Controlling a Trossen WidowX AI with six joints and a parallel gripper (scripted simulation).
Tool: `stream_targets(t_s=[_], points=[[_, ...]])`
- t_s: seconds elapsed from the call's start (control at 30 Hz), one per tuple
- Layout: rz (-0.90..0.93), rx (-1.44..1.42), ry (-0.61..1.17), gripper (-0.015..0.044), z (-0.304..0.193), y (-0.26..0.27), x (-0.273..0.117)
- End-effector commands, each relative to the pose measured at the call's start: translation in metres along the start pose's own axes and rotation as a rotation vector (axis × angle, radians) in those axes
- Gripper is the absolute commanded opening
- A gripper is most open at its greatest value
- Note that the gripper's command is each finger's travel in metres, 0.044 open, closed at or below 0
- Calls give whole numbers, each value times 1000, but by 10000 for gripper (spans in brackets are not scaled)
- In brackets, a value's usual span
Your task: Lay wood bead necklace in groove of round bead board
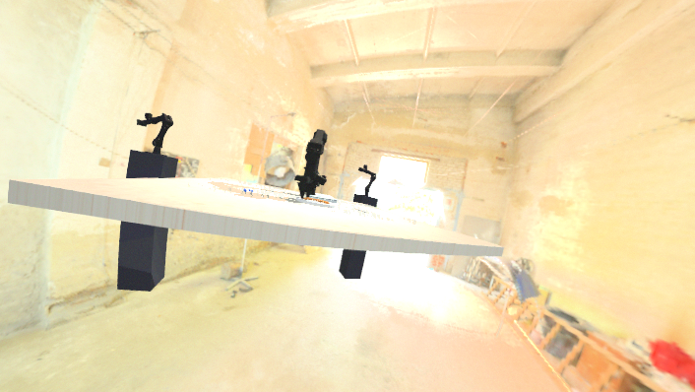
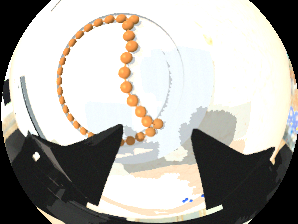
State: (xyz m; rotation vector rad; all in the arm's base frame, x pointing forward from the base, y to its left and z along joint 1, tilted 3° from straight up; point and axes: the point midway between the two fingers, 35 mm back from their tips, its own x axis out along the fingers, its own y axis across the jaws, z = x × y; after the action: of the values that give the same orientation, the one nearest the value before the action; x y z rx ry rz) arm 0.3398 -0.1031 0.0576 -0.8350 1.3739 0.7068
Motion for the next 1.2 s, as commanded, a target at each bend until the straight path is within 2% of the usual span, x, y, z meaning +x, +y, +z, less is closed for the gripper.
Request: stream_targets(t_s=[0.0, 0.03, 0.77, 0.87, 1.17], points=[[7, -6, -4, 420, 1, 2, -4], [5, -1, 1, 440, 0, 1, -1], [8, -6, -4, 440, 0, 1, -5], [8, 132, -3, 361, 0, 1, -7], [10, 987, 0, 125, 4, 4, -19]])
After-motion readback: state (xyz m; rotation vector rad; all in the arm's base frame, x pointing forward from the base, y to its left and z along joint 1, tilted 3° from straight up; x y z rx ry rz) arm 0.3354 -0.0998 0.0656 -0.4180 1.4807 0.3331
